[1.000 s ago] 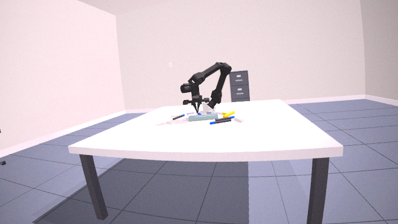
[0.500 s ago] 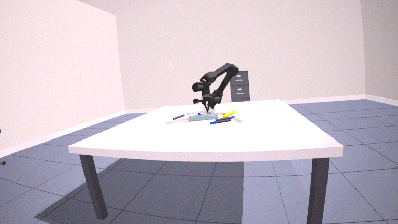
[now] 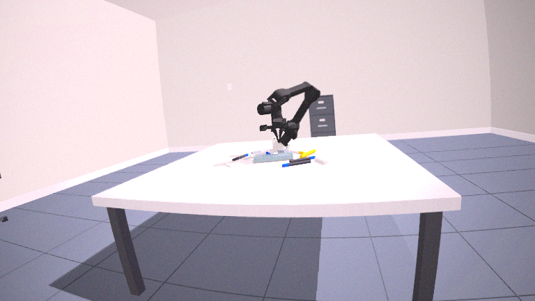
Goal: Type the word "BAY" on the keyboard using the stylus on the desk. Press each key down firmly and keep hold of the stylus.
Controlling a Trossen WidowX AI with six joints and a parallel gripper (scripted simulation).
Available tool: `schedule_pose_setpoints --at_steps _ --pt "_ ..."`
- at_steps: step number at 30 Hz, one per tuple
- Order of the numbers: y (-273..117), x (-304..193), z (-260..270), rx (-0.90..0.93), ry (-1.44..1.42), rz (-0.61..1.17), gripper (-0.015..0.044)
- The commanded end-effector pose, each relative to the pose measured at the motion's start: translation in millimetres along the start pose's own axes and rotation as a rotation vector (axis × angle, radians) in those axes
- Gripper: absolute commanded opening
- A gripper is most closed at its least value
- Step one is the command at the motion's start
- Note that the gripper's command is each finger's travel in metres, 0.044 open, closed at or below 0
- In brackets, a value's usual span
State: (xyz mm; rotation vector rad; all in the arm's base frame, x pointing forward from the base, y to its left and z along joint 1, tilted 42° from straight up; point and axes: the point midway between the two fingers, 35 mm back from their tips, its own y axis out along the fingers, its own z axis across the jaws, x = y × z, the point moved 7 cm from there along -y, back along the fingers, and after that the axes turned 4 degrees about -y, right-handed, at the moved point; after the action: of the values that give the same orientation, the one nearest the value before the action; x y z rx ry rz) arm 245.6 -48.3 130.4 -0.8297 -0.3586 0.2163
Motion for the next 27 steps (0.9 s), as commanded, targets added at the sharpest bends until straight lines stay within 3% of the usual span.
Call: schedule_pose_setpoints --at_steps 1,9,13,17,27 --pt "-18.0 -1.4 1.4 0.002 -0.003 0.006 0.0" --pt "-12.4 -0.8 0.6 0.001 -0.001 0.001 0.0" --pt "-12.3 -0.7 0.6 0.0 -0.001 0.001 0.0105" --pt "-12.3 -0.8 0.6 0.001 -0.001 0.001 0.0" --pt "-12.3 -0.8 0.6 0.001 -0.001 0.001 0.0"
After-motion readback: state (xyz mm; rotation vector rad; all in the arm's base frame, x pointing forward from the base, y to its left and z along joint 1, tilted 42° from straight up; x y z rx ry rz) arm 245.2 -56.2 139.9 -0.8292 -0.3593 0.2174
